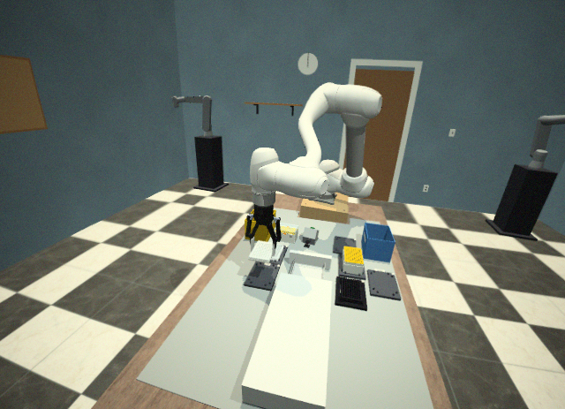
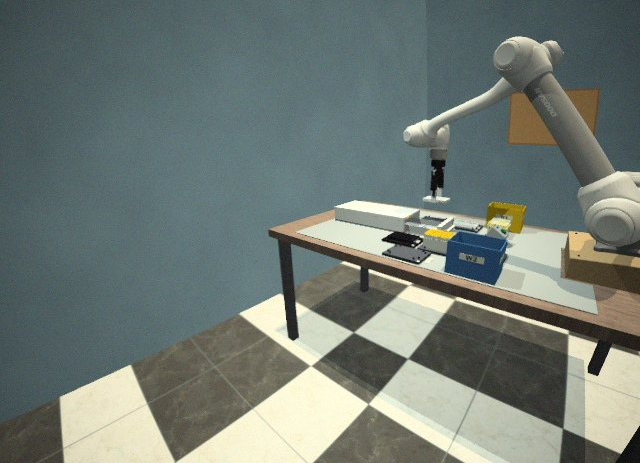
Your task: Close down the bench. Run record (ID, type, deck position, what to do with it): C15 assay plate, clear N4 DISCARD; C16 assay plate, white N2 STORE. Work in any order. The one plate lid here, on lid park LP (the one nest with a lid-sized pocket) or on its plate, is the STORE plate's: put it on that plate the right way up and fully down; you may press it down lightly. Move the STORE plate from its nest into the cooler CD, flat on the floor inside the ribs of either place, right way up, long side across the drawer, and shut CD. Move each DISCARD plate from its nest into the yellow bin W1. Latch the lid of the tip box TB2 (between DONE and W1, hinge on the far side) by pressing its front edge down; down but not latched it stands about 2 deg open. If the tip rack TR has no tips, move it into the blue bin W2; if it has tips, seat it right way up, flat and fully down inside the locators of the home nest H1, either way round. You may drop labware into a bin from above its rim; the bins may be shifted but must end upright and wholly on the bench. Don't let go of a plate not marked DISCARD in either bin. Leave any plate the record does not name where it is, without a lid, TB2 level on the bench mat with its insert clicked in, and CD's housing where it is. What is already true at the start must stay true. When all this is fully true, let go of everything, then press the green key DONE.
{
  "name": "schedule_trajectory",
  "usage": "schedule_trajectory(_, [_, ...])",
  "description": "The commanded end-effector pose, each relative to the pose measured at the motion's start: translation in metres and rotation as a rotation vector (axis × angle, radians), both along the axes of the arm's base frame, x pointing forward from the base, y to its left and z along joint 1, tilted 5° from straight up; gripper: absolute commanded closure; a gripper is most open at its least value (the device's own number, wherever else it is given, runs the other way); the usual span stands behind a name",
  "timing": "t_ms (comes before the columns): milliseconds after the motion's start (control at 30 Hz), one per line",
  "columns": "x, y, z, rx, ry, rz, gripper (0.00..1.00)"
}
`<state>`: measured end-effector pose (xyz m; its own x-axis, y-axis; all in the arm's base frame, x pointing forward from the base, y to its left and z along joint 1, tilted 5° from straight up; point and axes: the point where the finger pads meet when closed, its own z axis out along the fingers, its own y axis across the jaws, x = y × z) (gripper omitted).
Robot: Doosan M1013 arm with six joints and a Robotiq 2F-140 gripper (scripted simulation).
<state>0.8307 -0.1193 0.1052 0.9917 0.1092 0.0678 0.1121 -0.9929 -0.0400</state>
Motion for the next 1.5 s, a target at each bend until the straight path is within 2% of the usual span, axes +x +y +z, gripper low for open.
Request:
schedule_trajectory(0, [0.0,0.0,0.005,0.0,0.0,0.0,1.0])
schedule_trajectory(367, [-0.001,-0.001,0.016,0.0,0.0,0.0,1.0])
schedule_trajectory(600, [-0.001,-0.001,0.016,0.0,0.0,0.0,1.0])
schedule_trajectory(700, [-0.004,0.007,0.016,-0.006,-0.005,0.1,1.0])
schedule_trajectory(767, [-0.004,0.007,0.016,-0.006,-0.005,0.1,1.0])
schedule_trajectory(1267, [-0.019,0.044,0.017,-0.038,-0.029,0.598,1.0])
schedule_trajectory(1333, [-0.019,0.044,0.017,-0.038,-0.029,0.598,1.0])
schedule_trajectory(1467, [-0.023,0.054,0.017,-0.046,-0.035,0.731,1.0])
